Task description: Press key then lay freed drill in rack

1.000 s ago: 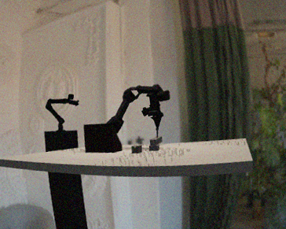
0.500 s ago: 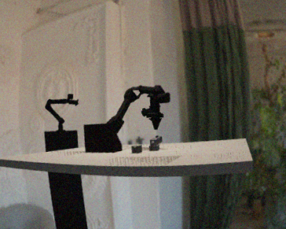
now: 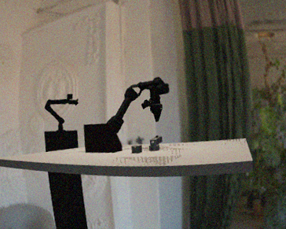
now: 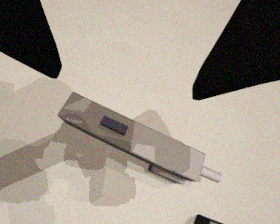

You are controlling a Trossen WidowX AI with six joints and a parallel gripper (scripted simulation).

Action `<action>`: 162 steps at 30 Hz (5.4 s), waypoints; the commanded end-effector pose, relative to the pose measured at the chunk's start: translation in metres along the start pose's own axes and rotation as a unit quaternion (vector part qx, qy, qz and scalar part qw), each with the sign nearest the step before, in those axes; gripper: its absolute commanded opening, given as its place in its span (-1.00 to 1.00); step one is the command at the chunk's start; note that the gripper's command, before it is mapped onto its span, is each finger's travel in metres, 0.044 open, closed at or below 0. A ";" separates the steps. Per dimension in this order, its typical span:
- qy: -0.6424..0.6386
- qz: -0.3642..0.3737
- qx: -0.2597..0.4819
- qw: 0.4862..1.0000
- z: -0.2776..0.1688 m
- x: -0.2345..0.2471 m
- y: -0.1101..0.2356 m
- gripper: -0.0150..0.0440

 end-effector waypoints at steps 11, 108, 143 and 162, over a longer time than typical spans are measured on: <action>0.629 0.004 -0.006 0.777 0.001 0.053 -0.028 1.00; 0.798 -0.012 0.008 -0.602 0.024 0.133 -0.139 1.00; 0.797 -0.013 0.007 -0.604 0.024 0.128 -0.152 -0.49; 0.798 -0.011 0.008 -0.602 0.026 0.150 -0.152 -0.49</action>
Point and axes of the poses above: the point midway between the two fingers, 35 mm back from their tips, its own y axis back along the fingers, its own x axis across the jaws, z = x × y, the point moved 1 cm from there along y, back along the fingers, and after that the axes turned 10 degrees about -y, right-handed, at the moved point
